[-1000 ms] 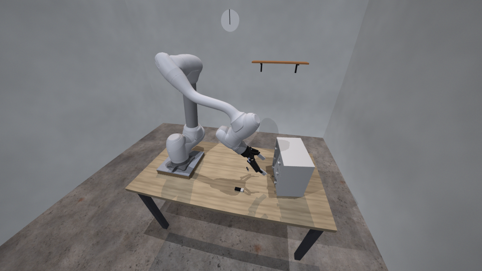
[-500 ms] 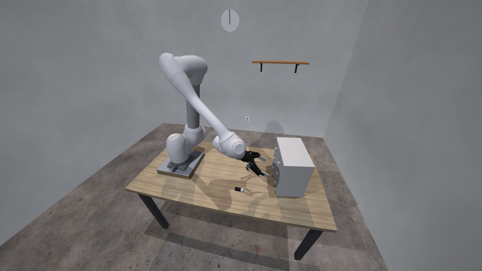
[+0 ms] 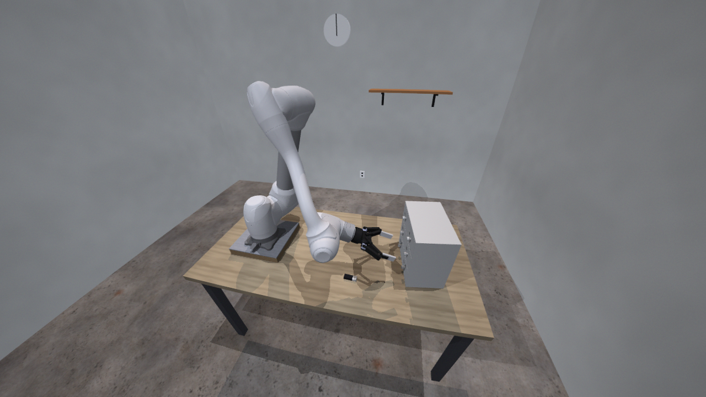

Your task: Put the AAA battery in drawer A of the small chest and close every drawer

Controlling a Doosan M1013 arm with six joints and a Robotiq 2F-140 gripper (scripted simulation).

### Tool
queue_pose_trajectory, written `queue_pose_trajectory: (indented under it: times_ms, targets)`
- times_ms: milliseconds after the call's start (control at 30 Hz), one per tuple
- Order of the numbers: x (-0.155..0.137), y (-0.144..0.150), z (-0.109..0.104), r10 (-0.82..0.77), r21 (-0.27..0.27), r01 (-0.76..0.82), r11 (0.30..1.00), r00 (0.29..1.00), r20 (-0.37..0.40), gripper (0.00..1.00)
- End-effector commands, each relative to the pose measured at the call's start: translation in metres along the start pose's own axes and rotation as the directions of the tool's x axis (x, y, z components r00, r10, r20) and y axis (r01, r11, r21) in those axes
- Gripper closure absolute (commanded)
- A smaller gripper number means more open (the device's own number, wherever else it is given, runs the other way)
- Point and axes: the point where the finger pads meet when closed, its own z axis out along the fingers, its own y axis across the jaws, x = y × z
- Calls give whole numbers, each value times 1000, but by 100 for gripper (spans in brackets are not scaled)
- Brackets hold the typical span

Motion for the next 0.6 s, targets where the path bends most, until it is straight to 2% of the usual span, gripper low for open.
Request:
queue_pose_trajectory:
  times_ms: [0, 567]
  targets:
    - [1, 1, 2, 0, 1, 0, 1000, 1000, 18, 0]
    - [1, 1, 3, 0, 2, 0, 1000, 1000, 26, 0]
